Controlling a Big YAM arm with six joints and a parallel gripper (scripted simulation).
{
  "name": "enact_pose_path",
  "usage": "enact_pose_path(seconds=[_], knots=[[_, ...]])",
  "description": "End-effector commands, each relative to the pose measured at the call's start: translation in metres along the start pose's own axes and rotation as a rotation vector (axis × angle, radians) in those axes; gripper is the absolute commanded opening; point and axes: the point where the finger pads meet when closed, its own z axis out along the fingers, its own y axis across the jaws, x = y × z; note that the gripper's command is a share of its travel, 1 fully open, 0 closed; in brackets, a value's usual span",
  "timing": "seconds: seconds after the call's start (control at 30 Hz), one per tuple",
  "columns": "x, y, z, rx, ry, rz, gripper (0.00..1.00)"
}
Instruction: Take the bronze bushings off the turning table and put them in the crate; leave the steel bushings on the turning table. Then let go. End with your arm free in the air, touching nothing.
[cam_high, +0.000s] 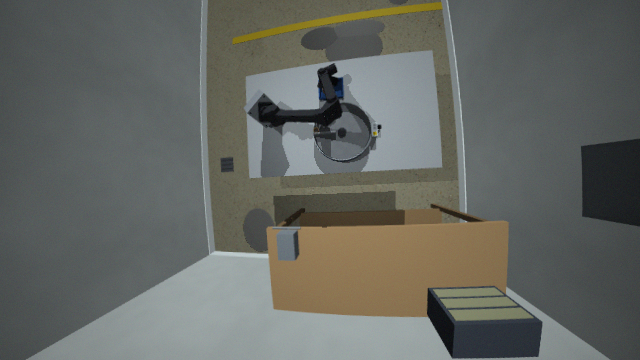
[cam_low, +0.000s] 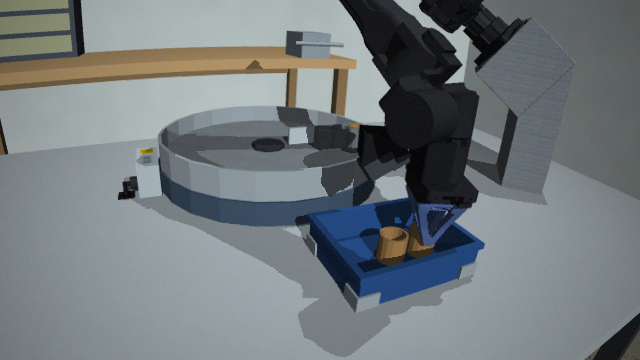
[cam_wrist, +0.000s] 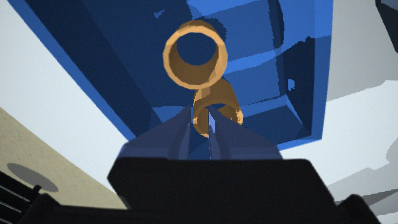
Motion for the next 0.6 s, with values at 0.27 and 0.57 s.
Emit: enact_pose_path(seconds=[0.27, 0.57], knots=[[-0.002, 0.003, 0.001, -0.007, -0.005, -0.002, 0.15], [-0.004, 0.008, -0.022, -0.027, -0.016, -0.001, 0.15]])
